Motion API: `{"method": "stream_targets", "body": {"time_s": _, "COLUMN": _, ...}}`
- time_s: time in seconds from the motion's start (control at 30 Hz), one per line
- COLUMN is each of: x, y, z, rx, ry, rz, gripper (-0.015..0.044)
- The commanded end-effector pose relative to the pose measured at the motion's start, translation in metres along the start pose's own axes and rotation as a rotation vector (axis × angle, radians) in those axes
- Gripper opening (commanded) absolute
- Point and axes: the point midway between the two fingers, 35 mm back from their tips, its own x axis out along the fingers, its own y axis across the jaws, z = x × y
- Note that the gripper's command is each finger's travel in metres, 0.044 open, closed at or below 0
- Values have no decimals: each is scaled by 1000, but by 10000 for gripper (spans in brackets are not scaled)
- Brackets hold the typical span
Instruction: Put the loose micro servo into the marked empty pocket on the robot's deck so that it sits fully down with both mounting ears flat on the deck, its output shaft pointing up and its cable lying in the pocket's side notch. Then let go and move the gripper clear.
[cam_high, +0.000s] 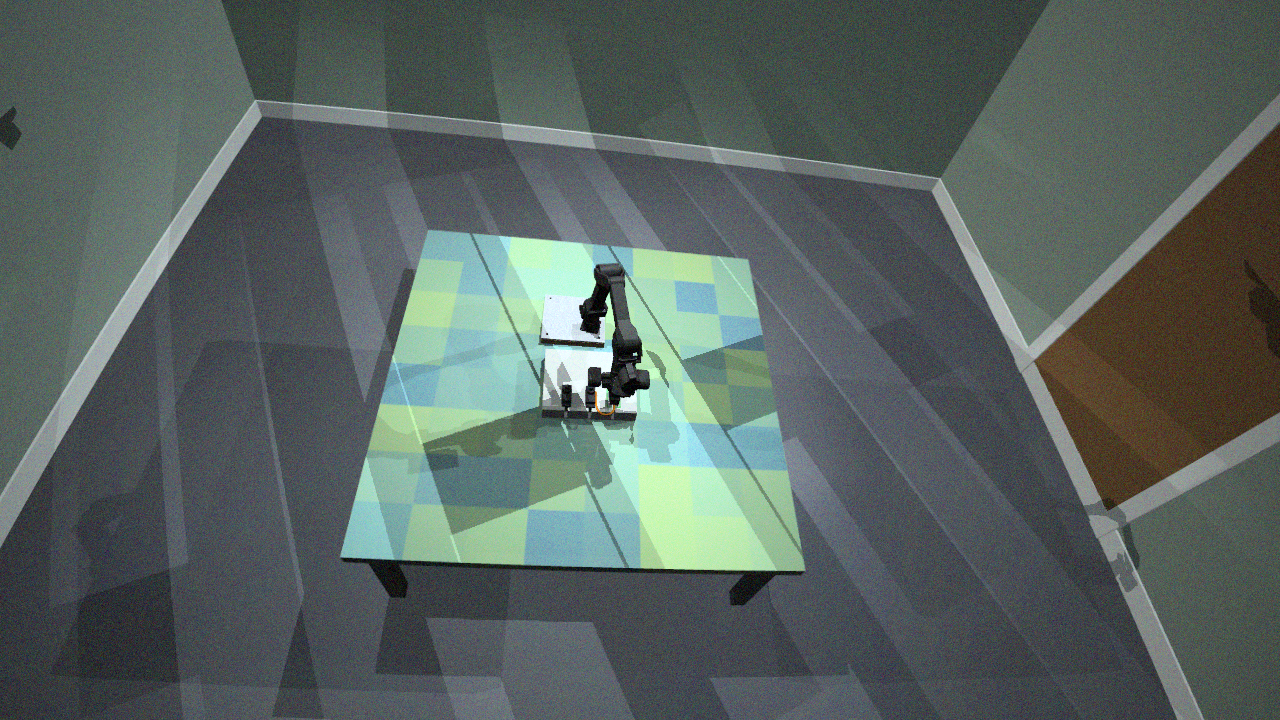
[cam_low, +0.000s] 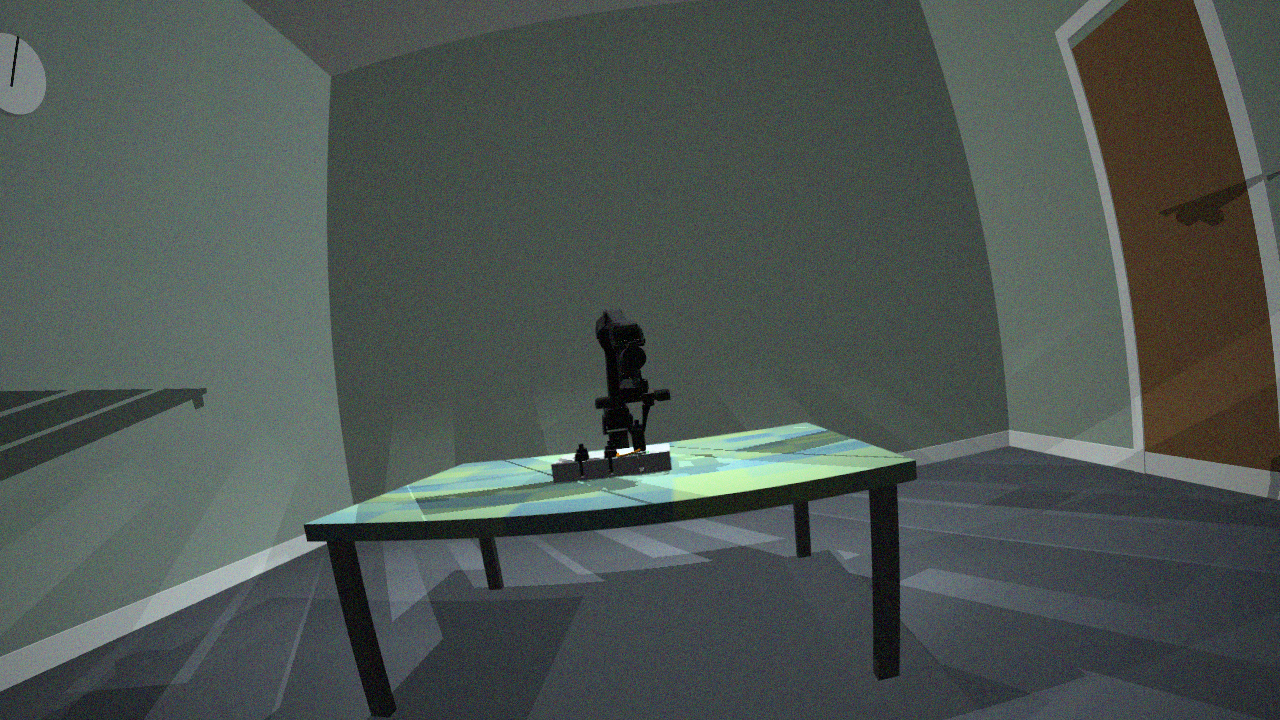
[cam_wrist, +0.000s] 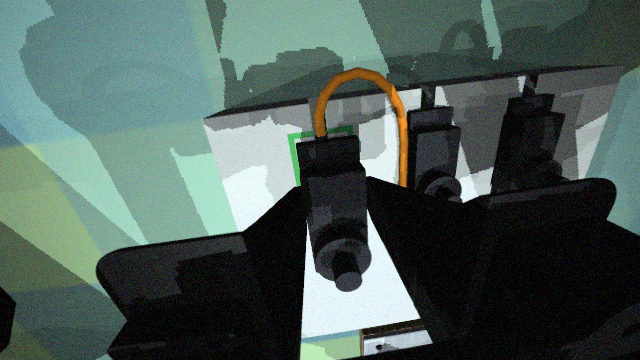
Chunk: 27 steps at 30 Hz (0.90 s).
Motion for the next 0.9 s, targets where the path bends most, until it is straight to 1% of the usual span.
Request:
{"method": "stream_targets", "body": {"time_s": 0.0, "x": 4, "y": -1, "z": 0, "rx": -6, "ry": 1, "rz": -3, "gripper": 0}}
{"method": "stream_targets", "body": {"time_s": 0.4, "x": 13, "y": -1, "z": 0, "rx": -6, "ry": 1, "rz": -3, "gripper": 0}}
{"method": "stream_targets", "body": {"time_s": 0.87, "x": 15, "y": -1, "z": 0, "rx": -6, "ry": 1, "rz": -3, "gripper": 0}}
